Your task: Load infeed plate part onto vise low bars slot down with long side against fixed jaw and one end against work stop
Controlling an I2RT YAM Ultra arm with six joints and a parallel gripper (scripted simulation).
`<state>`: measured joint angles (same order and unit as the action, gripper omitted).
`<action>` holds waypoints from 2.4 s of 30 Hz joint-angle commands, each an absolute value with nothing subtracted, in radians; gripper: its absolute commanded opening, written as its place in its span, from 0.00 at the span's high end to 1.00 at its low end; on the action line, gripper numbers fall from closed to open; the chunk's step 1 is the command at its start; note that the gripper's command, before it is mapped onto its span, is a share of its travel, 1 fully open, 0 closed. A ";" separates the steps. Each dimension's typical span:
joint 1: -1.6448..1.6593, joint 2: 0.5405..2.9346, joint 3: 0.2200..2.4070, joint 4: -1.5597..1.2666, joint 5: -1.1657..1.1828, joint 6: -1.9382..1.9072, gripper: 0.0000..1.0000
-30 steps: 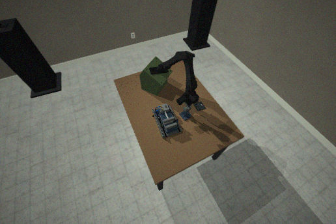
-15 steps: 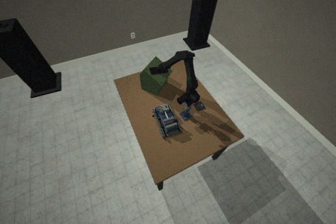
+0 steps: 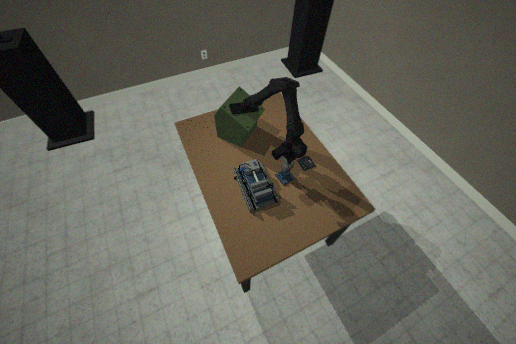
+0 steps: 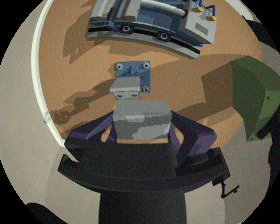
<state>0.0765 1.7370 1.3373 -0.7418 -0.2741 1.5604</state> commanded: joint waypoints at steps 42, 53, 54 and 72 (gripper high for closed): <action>0.073 1.689 1.350 -0.752 -0.259 1.565 1.00; 0.061 1.676 1.368 -0.774 -0.260 1.553 1.00; 0.060 1.673 1.369 -0.778 -0.260 1.552 1.00; 0.040 1.625 1.403 -0.865 -0.277 1.533 1.00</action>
<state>0.0616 1.6791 1.3476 -0.8261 -0.2756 1.5436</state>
